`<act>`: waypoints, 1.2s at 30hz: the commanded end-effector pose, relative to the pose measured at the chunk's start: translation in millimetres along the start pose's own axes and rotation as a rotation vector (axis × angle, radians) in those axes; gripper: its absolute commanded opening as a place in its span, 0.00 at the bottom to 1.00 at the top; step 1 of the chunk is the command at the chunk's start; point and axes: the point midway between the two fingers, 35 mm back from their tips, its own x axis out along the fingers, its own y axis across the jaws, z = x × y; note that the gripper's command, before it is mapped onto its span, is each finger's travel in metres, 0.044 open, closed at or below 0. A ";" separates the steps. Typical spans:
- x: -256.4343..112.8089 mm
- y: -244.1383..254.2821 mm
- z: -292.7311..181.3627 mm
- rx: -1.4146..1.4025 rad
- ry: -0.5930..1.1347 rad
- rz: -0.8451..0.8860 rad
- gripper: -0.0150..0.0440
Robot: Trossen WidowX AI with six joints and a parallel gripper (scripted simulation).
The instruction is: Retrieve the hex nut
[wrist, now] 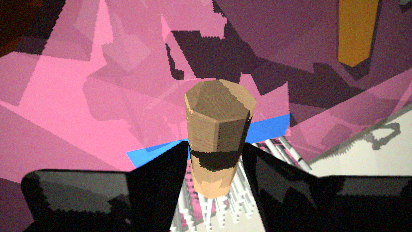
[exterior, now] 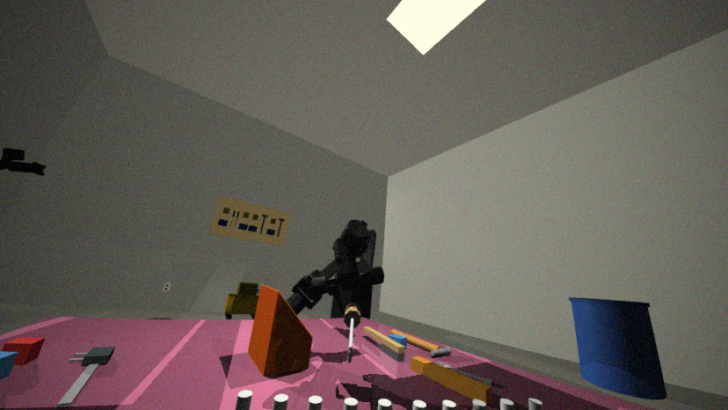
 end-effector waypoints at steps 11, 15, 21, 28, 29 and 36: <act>-4.6 11.3 -64.1 0.233 0.078 0.105 0.25; -4.8 18.4 -81.8 0.304 0.097 0.136 0.25; -4.7 31.3 -107.9 0.409 0.129 0.180 0.25; -4.0 49.7 -137.4 0.530 0.167 0.231 0.25; -3.9 52.6 -141.5 0.547 0.173 0.238 0.25; -2.4 75.0 -169.1 0.668 0.212 0.287 0.25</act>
